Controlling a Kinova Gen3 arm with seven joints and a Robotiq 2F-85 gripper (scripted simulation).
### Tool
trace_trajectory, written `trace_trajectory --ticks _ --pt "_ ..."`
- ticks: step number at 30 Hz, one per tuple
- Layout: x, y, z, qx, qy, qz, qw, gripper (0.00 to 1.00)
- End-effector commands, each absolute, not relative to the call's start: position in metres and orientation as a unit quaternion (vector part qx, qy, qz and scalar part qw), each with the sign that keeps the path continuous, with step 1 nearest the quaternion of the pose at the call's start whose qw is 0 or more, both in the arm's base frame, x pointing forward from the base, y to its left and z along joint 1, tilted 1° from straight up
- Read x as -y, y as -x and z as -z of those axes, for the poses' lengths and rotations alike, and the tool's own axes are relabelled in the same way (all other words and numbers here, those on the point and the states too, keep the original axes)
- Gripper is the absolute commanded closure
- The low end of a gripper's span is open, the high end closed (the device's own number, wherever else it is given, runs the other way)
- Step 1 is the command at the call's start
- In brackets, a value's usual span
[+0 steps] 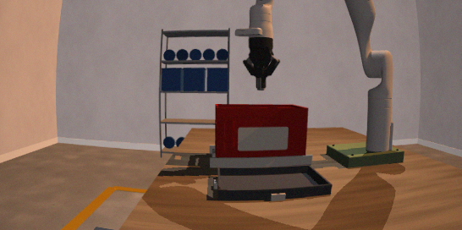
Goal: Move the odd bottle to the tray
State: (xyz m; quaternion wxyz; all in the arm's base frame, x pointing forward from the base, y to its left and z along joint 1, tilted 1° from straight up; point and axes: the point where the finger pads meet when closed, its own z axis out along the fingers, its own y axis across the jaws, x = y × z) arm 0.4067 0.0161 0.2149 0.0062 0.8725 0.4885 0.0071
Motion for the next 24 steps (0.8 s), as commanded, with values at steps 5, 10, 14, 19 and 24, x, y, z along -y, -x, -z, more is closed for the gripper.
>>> trace_trajectory --ticks 5,10,14,19,24 --pt "-0.016 -0.407 -0.215 -0.488 -0.873 -0.008 0.006 1.0" --pt "-0.014 -0.412 -0.216 -0.488 -0.873 -0.008 0.007 1.0" --pt "0.002 -0.445 -0.22 -0.486 -0.874 -0.009 0.011 1.0" --pt "0.025 -0.483 -0.22 -0.487 -0.873 -0.008 0.011 1.0" --pt "0.038 -0.501 -0.219 -0.488 -0.873 -0.008 0.008 1.0"
